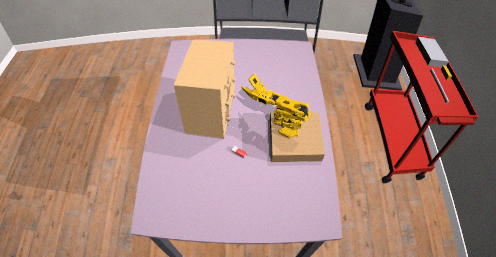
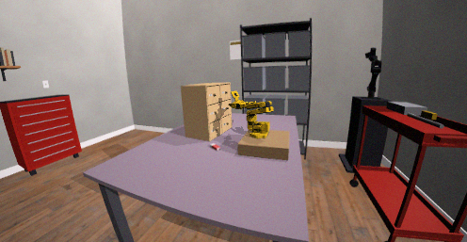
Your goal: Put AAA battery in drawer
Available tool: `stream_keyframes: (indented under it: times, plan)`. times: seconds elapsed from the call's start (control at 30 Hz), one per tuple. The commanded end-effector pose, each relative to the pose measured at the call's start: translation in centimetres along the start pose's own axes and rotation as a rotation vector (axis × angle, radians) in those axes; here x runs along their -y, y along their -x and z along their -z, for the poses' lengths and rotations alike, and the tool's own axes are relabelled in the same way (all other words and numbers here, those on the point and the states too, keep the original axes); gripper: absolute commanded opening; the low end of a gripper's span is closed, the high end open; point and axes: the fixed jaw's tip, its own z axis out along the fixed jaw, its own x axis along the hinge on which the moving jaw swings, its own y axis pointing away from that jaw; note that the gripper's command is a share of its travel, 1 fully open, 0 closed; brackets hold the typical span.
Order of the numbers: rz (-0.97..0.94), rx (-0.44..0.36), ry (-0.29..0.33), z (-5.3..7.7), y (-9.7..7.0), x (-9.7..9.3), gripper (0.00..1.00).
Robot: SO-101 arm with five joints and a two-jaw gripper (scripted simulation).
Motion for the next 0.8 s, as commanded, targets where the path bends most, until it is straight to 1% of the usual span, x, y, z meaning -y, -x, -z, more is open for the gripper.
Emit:
stream_keyframes:
  times: [0.0,0.77]
  plan:
    - [-0.009,-0.015,-0.012,0.09,-0.39,0.26,0.5]
    - [-0.009,-0.015,-0.017,0.12,-0.58,0.38,0.5]
